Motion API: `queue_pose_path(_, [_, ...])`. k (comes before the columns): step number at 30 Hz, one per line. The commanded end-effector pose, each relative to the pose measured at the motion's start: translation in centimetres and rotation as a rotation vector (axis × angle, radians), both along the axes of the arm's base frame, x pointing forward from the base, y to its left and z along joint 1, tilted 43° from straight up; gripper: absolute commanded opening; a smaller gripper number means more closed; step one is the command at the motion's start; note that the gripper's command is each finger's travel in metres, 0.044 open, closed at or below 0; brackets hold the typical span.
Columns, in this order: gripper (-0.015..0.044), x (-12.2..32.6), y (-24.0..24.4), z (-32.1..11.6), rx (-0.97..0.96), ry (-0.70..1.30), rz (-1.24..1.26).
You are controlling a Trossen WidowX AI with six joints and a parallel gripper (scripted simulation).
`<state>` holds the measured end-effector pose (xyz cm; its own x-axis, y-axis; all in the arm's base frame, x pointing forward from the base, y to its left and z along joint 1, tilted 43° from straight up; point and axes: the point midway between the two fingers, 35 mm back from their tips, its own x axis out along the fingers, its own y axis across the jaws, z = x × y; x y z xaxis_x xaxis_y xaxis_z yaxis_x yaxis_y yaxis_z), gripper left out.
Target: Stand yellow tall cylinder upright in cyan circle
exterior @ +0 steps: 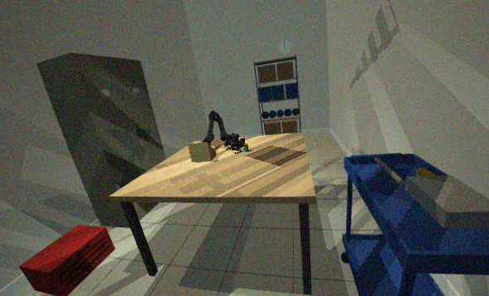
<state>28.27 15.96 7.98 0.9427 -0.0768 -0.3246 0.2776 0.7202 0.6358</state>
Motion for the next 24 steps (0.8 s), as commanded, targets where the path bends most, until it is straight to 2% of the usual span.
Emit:
queue_pose_path(1, [0.0210, 0.0, 0.0, 0.1, 0.005, -0.004, -0.006])
queue_pose_path(8, [0.0394, 0.0, 0.0, 0.1, 0.005, -0.004, -0.006])
queue_pose_path(14, [0.0400, 0.1, -0.2, 0.3, 0.005, -0.004, -0.007])
queue_pose_path(24, [0.0400, 1.1, -3.4, 4.0, 0.007, -0.003, -0.012])
